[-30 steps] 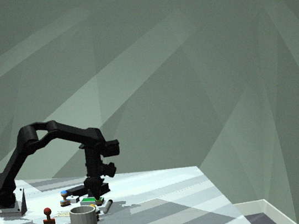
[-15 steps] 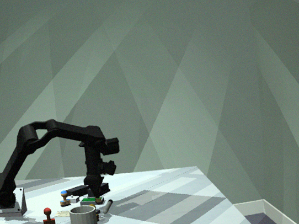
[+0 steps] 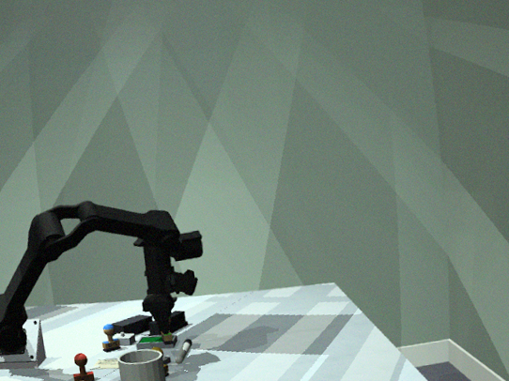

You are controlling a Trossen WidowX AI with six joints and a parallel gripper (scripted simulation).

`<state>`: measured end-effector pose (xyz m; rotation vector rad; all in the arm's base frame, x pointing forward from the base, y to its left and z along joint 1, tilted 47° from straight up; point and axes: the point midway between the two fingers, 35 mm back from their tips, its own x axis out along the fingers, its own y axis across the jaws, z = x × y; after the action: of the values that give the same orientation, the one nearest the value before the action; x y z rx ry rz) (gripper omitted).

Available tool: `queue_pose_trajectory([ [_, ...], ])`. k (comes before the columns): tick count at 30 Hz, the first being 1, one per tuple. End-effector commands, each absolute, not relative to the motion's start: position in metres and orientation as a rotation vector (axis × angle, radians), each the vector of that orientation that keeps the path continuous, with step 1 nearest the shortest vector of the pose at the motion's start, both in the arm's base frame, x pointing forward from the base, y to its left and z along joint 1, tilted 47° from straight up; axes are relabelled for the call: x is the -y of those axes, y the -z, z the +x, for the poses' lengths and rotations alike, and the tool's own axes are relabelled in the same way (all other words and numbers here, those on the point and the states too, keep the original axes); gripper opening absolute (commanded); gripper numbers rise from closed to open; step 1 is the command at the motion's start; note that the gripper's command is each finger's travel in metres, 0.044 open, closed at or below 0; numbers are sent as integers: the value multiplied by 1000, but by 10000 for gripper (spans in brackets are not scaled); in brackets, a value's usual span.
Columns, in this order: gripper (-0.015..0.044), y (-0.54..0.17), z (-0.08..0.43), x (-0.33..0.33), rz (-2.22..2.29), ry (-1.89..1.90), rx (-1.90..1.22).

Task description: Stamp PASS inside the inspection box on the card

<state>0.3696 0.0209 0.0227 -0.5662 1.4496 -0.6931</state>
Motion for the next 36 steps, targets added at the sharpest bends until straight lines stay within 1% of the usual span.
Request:
queue_pose_trajectory([
  [1,0,-24,370,-23,-557,694,-1448],
  [36,0,-36,370,-36,-557,693,-1449],
])
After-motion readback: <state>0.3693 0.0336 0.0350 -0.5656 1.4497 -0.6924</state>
